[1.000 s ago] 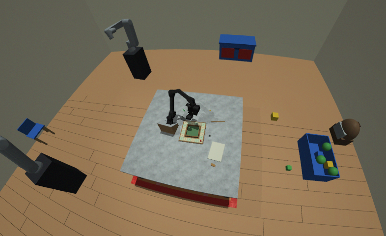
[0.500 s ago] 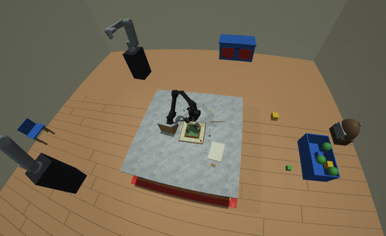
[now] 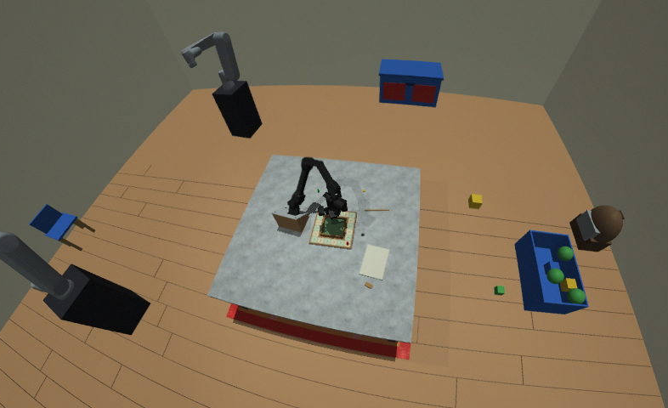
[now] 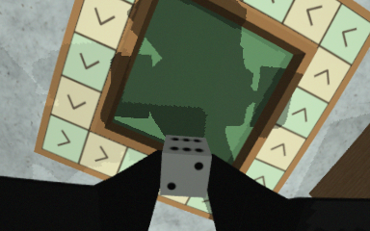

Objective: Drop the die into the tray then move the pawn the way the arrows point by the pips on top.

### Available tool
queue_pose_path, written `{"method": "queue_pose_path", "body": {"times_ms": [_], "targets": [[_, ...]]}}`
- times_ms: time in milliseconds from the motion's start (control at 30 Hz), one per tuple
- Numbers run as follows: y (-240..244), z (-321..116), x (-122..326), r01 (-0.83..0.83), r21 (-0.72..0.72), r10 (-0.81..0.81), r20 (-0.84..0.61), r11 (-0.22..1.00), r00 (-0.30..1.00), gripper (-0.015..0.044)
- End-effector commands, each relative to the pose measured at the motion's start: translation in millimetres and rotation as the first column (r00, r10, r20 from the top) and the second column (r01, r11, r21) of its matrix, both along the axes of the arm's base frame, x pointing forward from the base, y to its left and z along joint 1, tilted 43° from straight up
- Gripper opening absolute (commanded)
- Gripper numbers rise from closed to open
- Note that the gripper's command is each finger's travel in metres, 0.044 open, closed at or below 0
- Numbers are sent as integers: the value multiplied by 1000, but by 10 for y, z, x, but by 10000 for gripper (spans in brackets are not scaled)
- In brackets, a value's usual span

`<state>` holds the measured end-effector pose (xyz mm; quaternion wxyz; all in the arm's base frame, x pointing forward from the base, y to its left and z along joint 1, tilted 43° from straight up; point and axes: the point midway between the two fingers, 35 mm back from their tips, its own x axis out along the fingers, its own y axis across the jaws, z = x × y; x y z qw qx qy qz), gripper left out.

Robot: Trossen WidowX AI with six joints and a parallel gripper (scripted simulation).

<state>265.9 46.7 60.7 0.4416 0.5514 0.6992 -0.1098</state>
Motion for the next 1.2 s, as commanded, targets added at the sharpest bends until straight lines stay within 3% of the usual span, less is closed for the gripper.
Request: {"method": "queue_pose_path", "body": {"times_ms": [0,233,500,800,1167], "targets": [[-73,-147,17,102,-6,-102,-106,995,989,0],[-184,-327,42,256,-30,-255,-247,966,935,0],[-180,-341,34,254,-53,-259,-251,966,933,0],[-142,-436,-46,211,-338,-292,-210,917,933,0],[-143,-488,-68,267,-614,-360,-29,742,932,0]]}}
